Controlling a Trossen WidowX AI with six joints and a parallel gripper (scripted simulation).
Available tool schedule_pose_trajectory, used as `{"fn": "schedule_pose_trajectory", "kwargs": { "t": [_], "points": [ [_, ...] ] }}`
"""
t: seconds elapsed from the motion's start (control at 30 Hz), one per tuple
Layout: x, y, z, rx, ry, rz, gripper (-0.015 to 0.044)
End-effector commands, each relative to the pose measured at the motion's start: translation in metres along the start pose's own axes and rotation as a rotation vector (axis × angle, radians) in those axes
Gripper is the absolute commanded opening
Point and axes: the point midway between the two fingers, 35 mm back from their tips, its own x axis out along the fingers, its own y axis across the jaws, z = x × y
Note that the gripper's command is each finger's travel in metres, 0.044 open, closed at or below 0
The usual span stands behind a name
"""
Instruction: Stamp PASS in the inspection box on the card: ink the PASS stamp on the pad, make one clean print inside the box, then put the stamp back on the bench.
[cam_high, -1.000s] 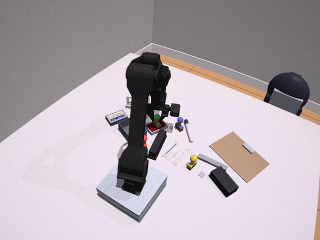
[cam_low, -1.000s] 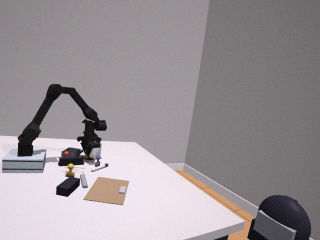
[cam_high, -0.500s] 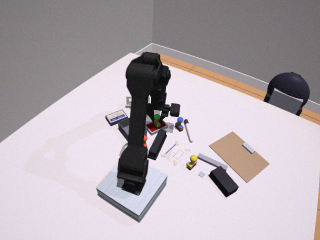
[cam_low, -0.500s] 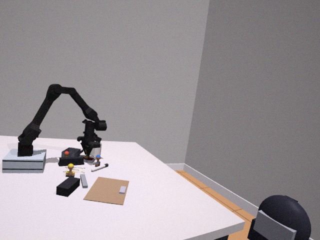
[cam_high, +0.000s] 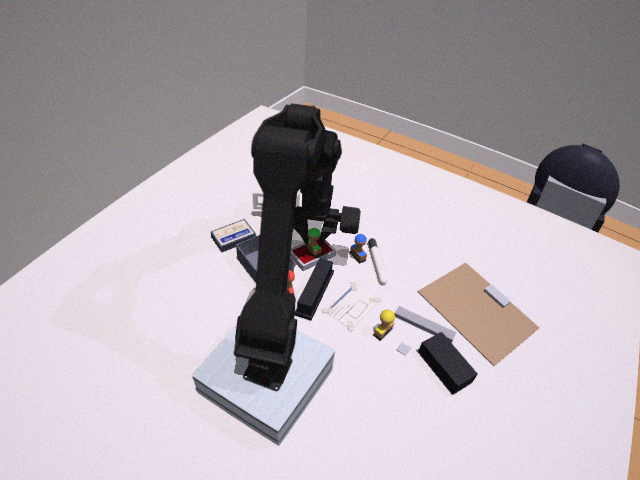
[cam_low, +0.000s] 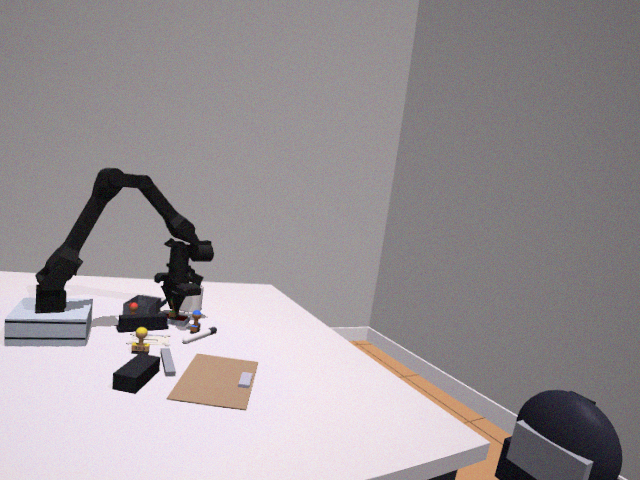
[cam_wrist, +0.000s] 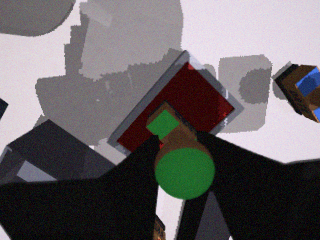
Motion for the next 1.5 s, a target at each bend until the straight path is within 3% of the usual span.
{"fn": "schedule_pose_trajectory", "kwargs": {
  "t": [0.0,0.6,1.47],
  "points": [
    [-0.001,0.001,0.001,0.0,-0.002,0.006,0.0],
    [-0.01,0.001,0.001,0.0,-0.002,0.006,0.0],
    [-0.052,0.001,0.001,0.0,-0.002,0.006,0.0]
  ]
}}
